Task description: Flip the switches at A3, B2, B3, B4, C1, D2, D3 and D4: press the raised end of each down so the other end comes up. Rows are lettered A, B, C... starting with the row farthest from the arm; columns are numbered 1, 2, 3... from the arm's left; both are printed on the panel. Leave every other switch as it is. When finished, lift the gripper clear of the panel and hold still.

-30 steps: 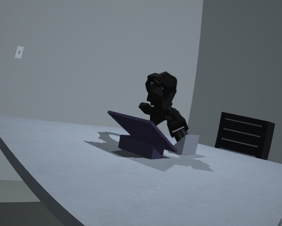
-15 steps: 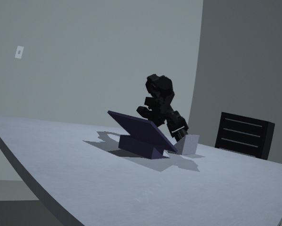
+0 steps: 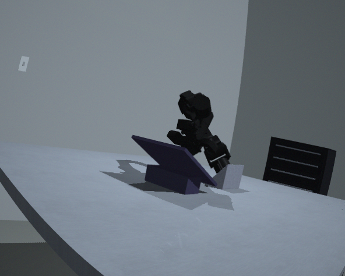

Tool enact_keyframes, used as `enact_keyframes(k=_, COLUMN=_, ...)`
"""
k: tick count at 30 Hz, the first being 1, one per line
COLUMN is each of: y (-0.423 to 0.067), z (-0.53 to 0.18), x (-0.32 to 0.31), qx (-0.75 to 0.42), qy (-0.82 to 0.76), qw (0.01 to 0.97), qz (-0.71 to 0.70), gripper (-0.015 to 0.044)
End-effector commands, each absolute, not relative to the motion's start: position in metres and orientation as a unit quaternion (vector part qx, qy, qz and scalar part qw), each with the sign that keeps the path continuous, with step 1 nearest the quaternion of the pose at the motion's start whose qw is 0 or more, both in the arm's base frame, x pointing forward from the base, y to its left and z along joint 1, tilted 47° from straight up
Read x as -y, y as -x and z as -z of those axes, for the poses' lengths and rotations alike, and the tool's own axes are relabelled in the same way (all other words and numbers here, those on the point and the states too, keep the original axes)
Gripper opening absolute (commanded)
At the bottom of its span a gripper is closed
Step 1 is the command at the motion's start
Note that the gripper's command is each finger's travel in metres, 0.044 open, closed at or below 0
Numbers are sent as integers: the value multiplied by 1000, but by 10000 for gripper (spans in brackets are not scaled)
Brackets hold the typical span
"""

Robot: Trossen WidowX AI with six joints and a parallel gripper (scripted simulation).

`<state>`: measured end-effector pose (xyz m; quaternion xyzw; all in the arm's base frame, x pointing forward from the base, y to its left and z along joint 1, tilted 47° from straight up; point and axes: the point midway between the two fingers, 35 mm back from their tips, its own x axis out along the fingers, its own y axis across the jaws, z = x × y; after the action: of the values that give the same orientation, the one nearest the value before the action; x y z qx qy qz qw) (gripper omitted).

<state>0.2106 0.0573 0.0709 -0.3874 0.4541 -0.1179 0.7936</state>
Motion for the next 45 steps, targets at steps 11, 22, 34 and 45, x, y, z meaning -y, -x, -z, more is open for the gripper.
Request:
enact_keyframes(k=11, y=-212, z=-71, x=-56, qx=-452, qy=390, qw=794, qz=118, gripper=0)
enact_keyframes(k=22, y=-213, z=-70, x=-56, qx=-452, qy=390, qw=794, qz=118, gripper=0)
enact_keyframes(k=34, y=-214, z=-69, x=-55, qx=-452, qy=390, qw=794, qz=118, gripper=0)
enact_keyframes(k=45, y=-215, z=-68, x=-54, qx=-452, qy=390, qw=794, qz=118, gripper=0)
